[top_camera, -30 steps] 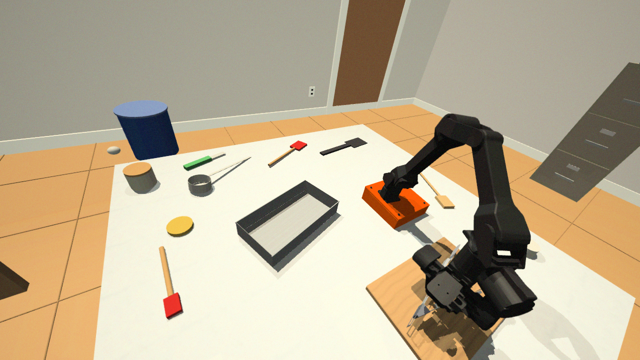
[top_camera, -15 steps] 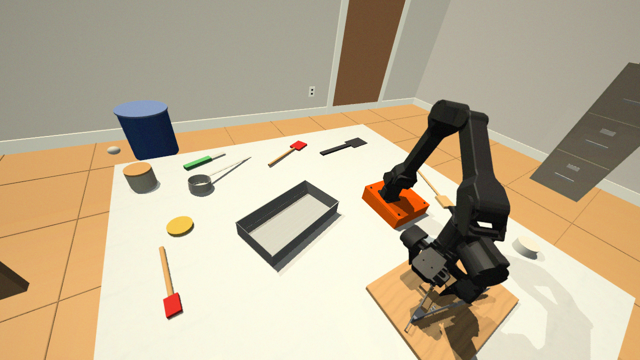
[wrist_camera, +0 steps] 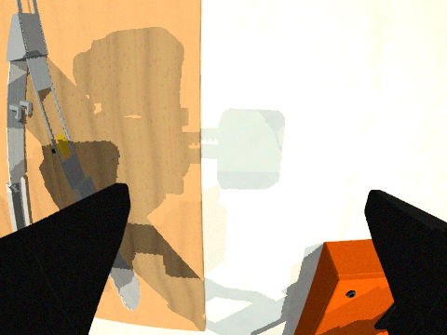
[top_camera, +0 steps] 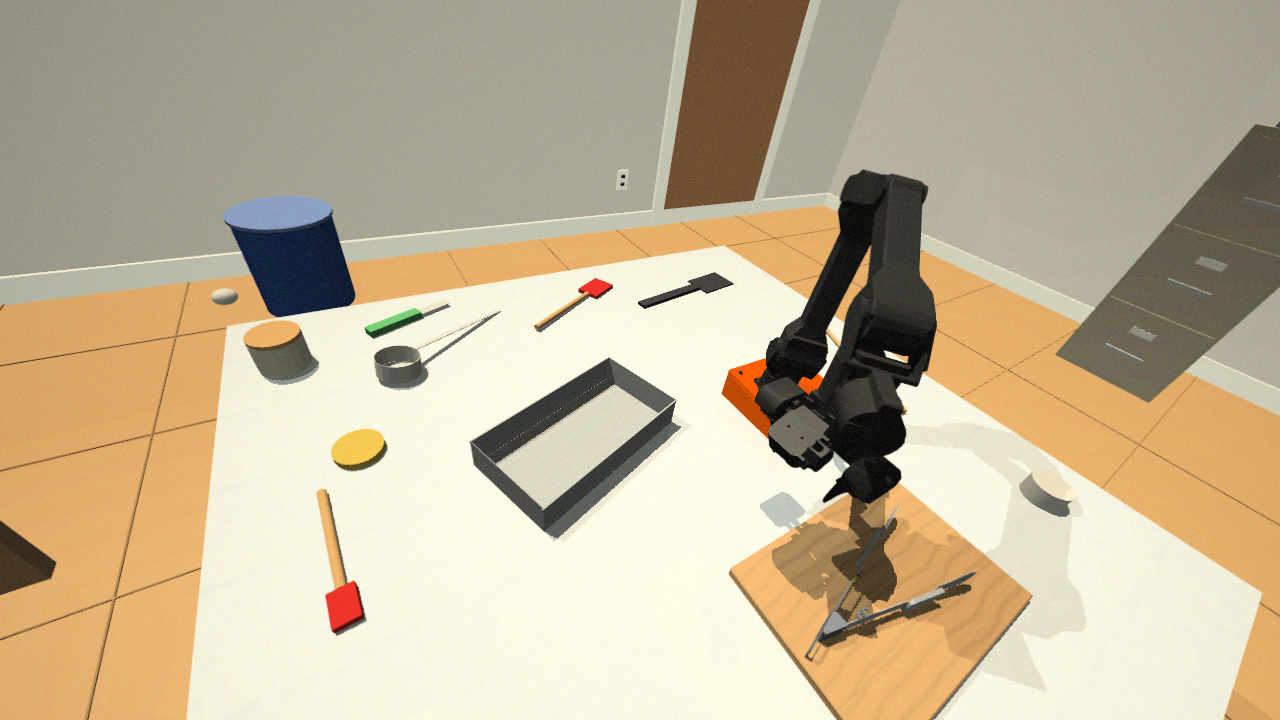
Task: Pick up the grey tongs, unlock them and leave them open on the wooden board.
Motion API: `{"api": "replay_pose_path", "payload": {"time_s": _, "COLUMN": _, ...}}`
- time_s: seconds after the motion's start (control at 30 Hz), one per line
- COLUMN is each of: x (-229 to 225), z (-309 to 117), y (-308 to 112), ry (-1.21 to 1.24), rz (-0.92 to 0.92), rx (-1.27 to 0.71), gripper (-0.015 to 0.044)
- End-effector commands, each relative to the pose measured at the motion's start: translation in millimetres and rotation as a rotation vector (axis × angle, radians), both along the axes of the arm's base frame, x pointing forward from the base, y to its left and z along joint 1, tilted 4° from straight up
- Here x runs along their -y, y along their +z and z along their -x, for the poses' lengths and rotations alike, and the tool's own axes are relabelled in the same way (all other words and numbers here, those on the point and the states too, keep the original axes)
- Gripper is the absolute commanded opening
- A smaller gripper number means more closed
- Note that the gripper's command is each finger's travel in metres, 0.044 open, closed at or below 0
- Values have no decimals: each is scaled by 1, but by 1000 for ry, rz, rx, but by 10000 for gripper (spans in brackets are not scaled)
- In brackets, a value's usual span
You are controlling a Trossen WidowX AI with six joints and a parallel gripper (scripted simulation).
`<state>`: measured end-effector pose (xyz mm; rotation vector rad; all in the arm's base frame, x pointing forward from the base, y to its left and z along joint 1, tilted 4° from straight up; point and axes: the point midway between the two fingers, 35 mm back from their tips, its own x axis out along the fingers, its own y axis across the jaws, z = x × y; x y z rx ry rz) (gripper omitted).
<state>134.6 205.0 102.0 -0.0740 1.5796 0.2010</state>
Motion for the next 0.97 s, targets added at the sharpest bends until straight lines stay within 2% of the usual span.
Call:
{"api": "replay_pose_path", "payload": {"time_s": 0.0, "x": 2, "z": 0, "y": 17, "ry": 2, "rz": -4, "rx": 1, "gripper": 440}}
{"api": "replay_pose_path", "payload": {"time_s": 0.17, "x": 5, "z": 1, "y": 49, "ry": -2, "rz": -10, "rx": 8, "gripper": 440}}
{"api": "replay_pose_path", "payload": {"time_s": 0.93, "x": 5, "z": 1, "y": 49, "ry": -2, "rz": -10, "rx": 8, "gripper": 440}}
